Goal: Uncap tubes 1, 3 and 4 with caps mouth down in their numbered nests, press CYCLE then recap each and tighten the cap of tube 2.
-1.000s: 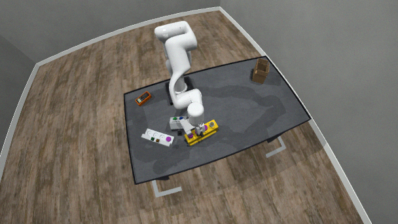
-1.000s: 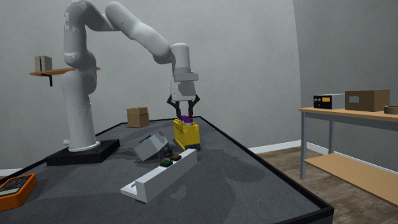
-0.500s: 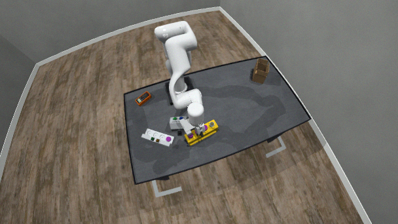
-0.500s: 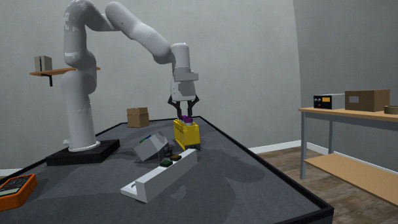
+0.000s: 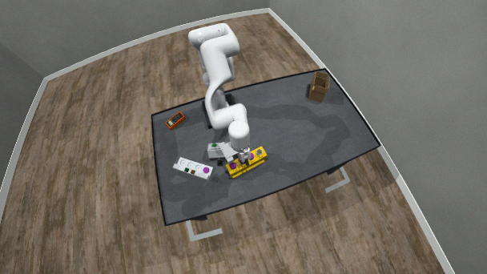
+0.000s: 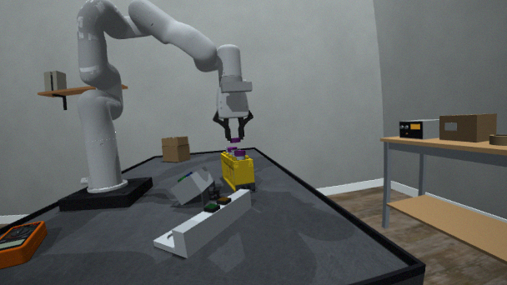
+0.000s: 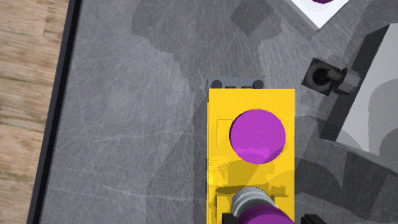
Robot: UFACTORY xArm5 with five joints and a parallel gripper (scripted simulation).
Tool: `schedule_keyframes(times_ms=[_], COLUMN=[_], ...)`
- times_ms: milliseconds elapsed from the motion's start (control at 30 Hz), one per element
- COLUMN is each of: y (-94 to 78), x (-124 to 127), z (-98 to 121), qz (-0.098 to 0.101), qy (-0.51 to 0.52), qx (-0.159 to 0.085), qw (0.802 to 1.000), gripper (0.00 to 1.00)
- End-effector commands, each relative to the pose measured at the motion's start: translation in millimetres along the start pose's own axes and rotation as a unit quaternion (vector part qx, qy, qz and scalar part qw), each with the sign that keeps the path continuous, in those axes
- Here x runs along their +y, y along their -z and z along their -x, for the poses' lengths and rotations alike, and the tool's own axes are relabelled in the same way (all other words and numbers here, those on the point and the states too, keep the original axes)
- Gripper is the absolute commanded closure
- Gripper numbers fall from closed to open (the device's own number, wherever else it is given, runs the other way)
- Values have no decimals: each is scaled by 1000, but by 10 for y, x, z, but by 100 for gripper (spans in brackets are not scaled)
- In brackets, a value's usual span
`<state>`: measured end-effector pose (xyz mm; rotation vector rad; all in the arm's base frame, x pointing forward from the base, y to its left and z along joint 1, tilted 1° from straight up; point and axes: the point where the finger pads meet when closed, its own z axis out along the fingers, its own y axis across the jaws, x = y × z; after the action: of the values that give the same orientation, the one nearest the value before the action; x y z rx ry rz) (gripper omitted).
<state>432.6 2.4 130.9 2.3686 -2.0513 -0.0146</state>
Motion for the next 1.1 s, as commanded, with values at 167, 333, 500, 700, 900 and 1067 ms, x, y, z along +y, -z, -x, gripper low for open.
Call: schedule_keyframes(times_ms=[167, 333, 500, 700, 900, 1067], y=[31, 30, 29, 28, 26, 24], x=[174, 286, 424, 594, 816, 1006], z=[-304, -495, -730, -1018, -1398, -1721], qz=[-1, -1, -1, -1, -2, -1], qy=[164, 272, 380, 382, 382, 382], qx=[-2, -2, -2, -1, -2, -1], qw=[986, 962, 925, 924, 924, 924], gripper=[100, 100, 100, 100, 100, 100])
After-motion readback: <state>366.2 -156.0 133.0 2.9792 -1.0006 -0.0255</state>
